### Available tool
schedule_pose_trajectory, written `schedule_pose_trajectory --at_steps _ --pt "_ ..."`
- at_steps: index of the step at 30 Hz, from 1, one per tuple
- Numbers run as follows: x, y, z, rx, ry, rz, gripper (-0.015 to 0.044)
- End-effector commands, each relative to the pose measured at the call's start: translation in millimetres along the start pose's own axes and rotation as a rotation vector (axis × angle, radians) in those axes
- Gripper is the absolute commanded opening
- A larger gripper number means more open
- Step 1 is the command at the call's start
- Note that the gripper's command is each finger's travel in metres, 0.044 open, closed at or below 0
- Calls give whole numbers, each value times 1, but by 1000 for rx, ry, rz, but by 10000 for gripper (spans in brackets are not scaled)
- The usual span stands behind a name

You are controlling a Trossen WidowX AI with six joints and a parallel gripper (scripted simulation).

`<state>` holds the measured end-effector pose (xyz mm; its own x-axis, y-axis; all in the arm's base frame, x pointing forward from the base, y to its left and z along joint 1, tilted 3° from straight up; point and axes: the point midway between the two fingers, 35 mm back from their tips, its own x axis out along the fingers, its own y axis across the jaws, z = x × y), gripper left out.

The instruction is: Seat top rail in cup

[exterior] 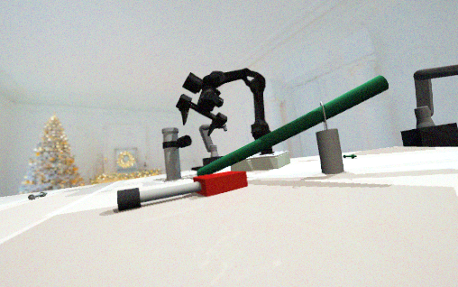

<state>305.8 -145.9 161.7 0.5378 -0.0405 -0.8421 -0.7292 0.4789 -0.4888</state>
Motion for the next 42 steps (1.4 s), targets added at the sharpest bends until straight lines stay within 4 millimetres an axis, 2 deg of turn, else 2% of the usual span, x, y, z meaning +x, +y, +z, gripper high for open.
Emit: schedule_pose_trajectory --at_steps 1,8,13,26,29,31,37,42 --pt "-24 0 28 343 16 -25 440" --pt "-56 12 65 889 19 -53 440" --pt "-76 22 83 1229 11 -76 440" --pt "-76 23 83 1242 10 -77 440" --pt "-71 24 83 1149 36 -56 440" --pt "-63 27 83 1010 71 -21 440" --pt "-30 40 82 410 161 162 440" --pt "-4 53 80 -96 156 346 440"
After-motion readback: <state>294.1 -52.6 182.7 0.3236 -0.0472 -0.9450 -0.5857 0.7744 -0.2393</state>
